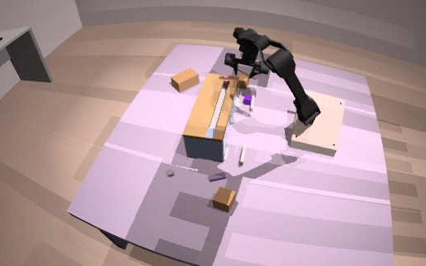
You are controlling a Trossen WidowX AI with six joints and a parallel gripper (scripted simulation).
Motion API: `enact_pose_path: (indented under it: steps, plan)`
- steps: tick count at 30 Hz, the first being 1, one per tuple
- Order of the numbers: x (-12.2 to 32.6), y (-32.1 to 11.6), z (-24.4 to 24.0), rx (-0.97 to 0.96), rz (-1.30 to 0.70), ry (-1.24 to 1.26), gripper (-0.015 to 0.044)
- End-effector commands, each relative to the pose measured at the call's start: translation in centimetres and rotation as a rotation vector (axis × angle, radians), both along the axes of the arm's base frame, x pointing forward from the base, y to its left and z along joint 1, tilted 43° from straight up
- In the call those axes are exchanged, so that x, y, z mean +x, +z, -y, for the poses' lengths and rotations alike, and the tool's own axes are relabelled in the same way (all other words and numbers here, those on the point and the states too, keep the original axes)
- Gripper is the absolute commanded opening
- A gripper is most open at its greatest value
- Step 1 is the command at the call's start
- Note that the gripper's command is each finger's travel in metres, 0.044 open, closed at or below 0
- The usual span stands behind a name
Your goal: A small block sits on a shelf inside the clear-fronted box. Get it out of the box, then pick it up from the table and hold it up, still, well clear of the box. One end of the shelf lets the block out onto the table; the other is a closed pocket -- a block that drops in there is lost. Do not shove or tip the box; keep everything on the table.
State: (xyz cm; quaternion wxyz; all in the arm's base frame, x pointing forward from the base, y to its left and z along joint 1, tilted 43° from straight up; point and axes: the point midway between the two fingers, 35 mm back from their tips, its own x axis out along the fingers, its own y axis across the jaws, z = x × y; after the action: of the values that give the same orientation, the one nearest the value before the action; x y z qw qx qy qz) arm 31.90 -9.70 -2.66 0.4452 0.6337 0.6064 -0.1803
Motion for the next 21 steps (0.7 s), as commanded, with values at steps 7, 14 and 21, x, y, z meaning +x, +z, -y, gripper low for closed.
enact_pose_path:
  steps: [7, 14, 21]
  plan:
    - [-1.17, -0.59, 1.2, 0.447, -0.788, -1.021, 0.0285]
    - [-1.37, -0.63, 1.52, 0.565, -1.019, -1.264, 0.0285]
    - [-1.37, -0.63, 1.52, 0.565, -1.019, -1.264, 0.0285]
